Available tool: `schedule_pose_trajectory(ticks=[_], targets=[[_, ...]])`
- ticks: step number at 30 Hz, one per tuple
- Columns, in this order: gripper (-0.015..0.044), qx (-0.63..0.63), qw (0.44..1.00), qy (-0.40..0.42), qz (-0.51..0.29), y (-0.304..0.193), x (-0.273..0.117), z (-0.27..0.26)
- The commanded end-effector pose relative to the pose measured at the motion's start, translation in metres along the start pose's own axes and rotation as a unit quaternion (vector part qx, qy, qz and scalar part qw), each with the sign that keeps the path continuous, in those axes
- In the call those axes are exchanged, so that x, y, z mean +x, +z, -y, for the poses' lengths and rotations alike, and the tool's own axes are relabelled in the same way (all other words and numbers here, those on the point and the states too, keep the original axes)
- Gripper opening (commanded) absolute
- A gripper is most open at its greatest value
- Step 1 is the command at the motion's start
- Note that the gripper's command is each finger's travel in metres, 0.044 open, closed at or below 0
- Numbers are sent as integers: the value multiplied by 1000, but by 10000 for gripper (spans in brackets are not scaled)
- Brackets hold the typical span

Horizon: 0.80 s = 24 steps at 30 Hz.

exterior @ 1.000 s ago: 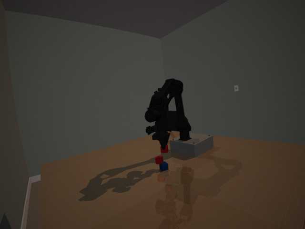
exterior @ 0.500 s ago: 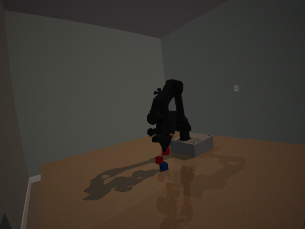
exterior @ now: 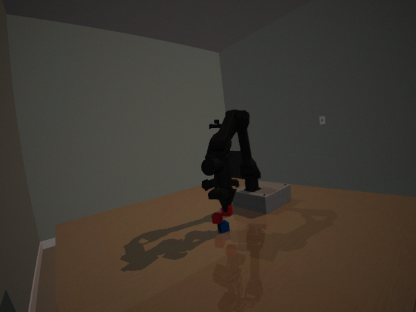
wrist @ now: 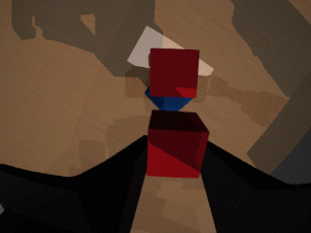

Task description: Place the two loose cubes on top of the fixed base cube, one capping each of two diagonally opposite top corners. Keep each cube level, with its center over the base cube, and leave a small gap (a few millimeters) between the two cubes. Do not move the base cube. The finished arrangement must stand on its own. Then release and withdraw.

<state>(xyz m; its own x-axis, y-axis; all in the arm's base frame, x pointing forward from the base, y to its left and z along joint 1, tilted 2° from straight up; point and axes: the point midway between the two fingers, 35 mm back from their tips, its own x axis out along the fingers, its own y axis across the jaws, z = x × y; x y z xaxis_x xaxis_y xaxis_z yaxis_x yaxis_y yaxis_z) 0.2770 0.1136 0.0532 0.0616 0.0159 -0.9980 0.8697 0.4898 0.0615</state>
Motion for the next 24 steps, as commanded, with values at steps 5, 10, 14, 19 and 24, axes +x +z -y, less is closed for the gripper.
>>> schedule_pose_trajectory(ticks=[5,10,14,19,24], targets=[[105,1,1000,-1,1,1,17,-1],[105,0,1000,-1,1,1,29,-1],[105,0,1000,-1,1,1,29,-1],[105,0,1000,-1,1,1,29,-1],[105,-2,1000,-1,1,1,31,-1]])
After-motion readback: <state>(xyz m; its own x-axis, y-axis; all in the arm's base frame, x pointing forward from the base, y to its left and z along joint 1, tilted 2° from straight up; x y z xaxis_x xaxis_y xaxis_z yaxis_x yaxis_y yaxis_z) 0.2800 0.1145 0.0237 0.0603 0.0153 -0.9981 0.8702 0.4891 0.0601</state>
